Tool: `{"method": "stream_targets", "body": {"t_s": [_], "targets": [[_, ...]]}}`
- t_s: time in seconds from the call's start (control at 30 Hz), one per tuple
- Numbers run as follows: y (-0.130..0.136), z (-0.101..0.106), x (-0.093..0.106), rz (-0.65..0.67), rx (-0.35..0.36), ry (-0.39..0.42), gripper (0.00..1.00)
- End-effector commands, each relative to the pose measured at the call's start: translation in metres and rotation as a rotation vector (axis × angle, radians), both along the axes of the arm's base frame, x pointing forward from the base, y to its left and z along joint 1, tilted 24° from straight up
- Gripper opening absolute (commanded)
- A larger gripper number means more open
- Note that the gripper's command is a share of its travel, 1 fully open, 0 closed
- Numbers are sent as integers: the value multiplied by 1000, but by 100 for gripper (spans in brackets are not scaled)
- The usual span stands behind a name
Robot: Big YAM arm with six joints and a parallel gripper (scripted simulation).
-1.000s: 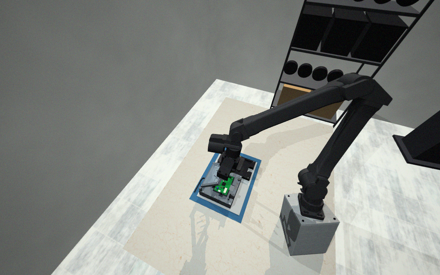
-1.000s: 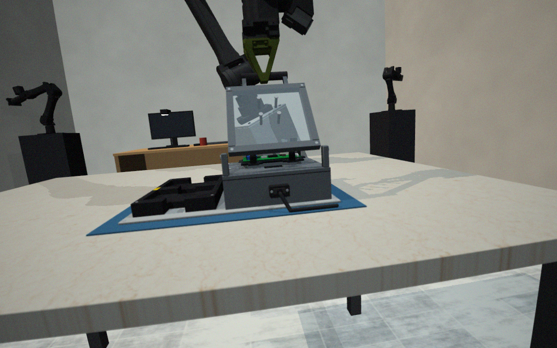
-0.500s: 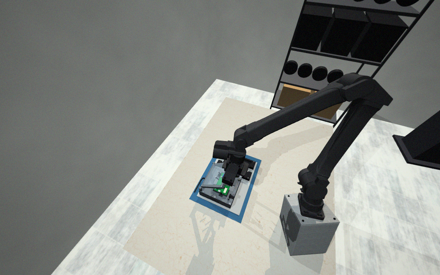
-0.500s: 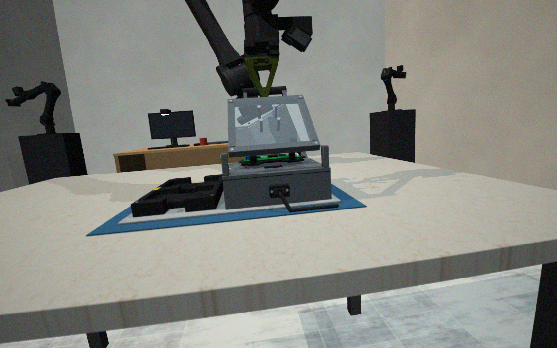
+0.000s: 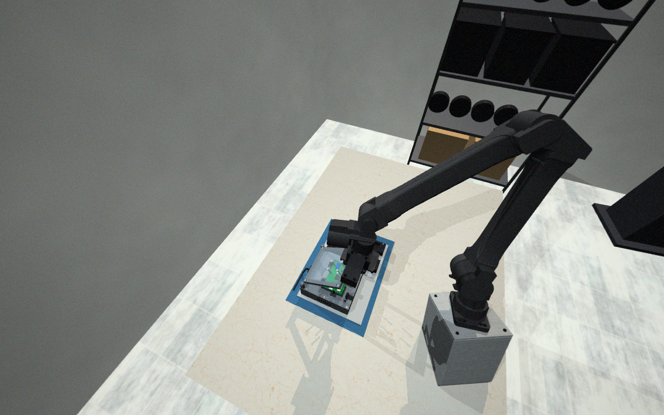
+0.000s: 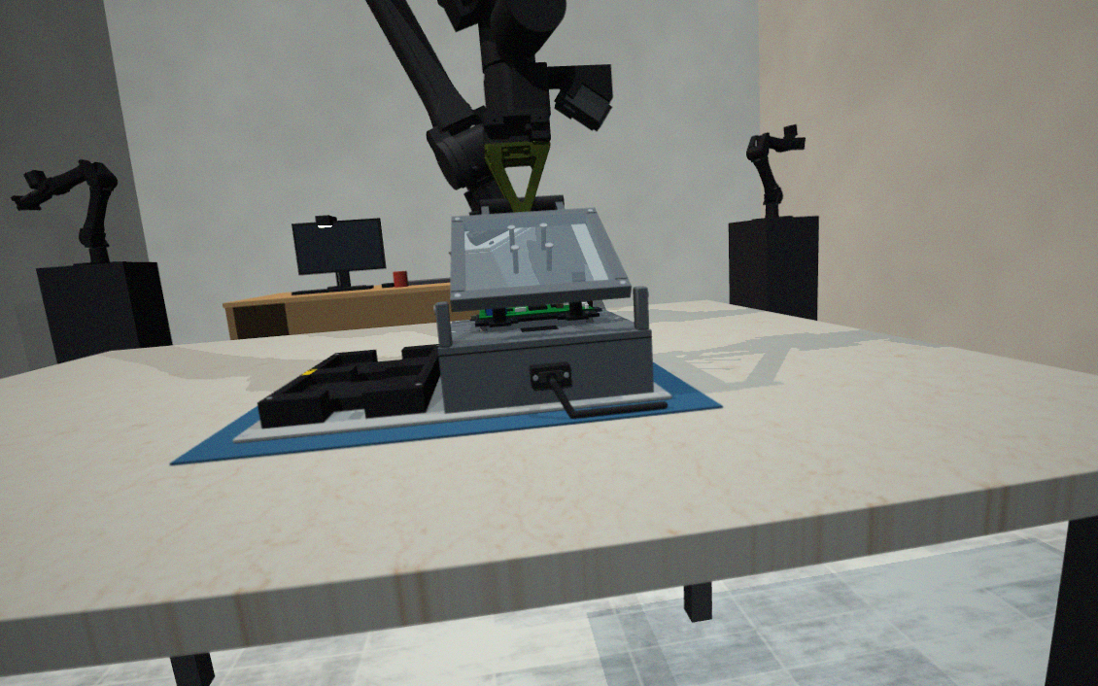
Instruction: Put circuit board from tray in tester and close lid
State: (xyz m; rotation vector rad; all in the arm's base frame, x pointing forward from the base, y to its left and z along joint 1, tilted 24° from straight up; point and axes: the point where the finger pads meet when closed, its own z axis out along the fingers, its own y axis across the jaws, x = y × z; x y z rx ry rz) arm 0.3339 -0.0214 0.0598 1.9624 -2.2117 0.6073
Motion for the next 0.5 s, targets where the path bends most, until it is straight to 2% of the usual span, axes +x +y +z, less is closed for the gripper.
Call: {"method": "stream_targets", "body": {"t_s": [0.0, 0.47], "targets": [[-11, -18, -4, -14, -1, 26, 0], [-18, -39, -9, -13, -2, 27, 0]]}}
